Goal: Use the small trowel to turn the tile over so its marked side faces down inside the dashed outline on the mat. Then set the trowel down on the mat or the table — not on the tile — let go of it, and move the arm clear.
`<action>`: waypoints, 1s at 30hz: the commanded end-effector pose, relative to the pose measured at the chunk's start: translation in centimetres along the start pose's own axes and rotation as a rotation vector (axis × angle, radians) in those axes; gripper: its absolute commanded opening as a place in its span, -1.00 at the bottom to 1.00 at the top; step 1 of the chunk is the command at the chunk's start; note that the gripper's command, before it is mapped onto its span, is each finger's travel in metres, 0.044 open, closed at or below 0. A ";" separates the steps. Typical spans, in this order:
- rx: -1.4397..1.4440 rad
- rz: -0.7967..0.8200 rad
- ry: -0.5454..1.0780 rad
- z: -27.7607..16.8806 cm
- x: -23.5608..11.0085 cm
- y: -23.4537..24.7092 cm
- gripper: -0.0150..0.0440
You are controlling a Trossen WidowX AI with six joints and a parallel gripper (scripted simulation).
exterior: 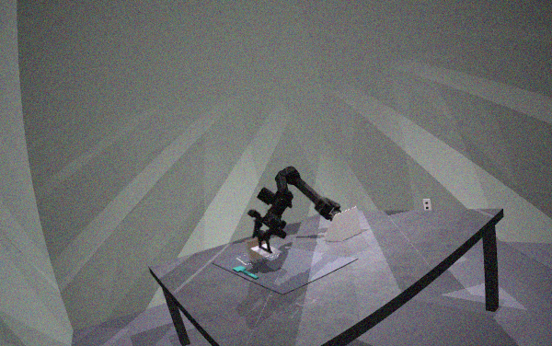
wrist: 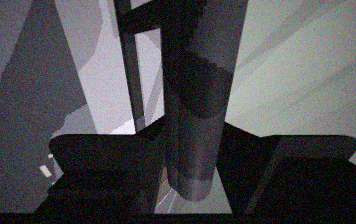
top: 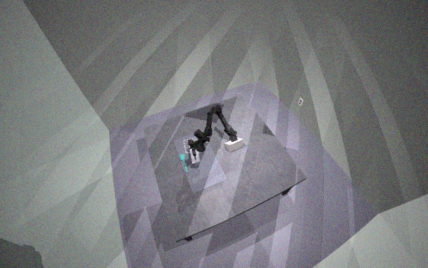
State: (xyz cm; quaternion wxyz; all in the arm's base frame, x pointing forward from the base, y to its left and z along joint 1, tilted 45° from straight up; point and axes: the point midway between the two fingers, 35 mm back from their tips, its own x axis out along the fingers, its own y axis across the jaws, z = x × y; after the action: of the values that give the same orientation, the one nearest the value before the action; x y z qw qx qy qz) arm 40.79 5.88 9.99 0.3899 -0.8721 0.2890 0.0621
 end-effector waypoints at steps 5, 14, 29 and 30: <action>0.002 -0.009 -0.015 1.8 -0.7 -1.0 -0.49; 0.001 -0.009 -0.014 5.6 -2.1 -2.4 -0.49; 0.001 -0.009 -0.013 5.9 -2.2 -2.4 -0.49; 0.001 -0.009 -0.013 5.9 -2.2 -2.4 -0.49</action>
State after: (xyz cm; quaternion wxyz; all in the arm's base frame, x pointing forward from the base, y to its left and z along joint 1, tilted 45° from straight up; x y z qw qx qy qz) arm 40.95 12.19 8.06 0.3881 -0.8741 0.2840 0.0685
